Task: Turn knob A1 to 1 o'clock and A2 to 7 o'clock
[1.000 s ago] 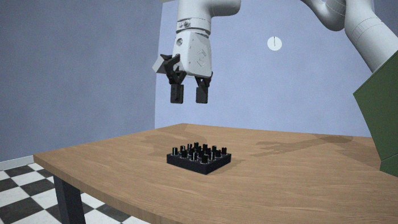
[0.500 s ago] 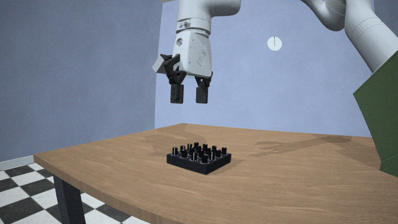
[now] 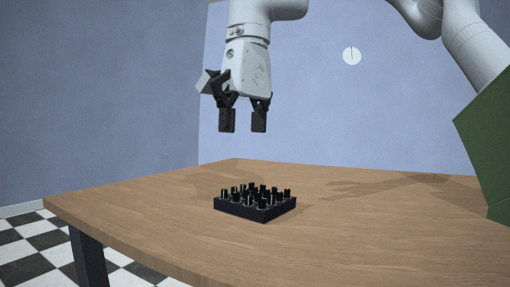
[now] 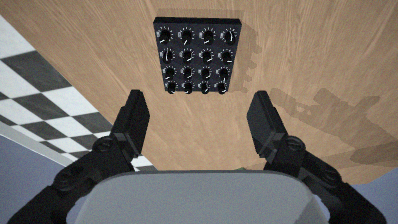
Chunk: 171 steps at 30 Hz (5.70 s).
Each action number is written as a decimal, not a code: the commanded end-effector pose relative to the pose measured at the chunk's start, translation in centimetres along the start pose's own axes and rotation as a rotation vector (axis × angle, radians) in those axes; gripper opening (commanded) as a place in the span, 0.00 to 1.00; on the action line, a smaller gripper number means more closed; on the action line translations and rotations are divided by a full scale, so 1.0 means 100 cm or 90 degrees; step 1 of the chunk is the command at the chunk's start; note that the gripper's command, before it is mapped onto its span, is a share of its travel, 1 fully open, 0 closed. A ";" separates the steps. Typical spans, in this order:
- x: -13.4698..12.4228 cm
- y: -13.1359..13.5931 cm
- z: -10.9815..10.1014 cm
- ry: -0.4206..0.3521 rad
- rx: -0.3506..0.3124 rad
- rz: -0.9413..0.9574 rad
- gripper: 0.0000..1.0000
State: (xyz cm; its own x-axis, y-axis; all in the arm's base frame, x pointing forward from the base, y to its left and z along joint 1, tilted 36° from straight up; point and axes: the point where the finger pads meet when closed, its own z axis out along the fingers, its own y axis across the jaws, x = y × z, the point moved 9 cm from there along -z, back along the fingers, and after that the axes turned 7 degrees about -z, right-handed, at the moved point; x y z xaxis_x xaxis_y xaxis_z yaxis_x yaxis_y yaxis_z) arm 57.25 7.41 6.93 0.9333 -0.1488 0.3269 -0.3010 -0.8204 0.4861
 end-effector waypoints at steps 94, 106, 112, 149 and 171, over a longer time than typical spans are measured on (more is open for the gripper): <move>-0.053 -0.007 0.000 0.000 0.000 0.000 1.00; -0.053 -0.007 0.000 0.000 0.000 0.000 1.00; -0.053 -0.007 0.000 0.000 0.000 0.000 1.00; -0.053 -0.007 0.000 0.000 0.000 0.000 1.00; -0.051 -0.006 0.001 0.000 0.000 -0.028 1.00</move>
State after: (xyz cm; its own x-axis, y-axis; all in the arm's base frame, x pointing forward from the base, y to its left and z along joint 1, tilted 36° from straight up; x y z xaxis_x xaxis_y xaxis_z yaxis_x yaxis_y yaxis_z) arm 52.51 8.71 4.80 0.9364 -0.1417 0.3211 -0.2922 -0.8215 0.4897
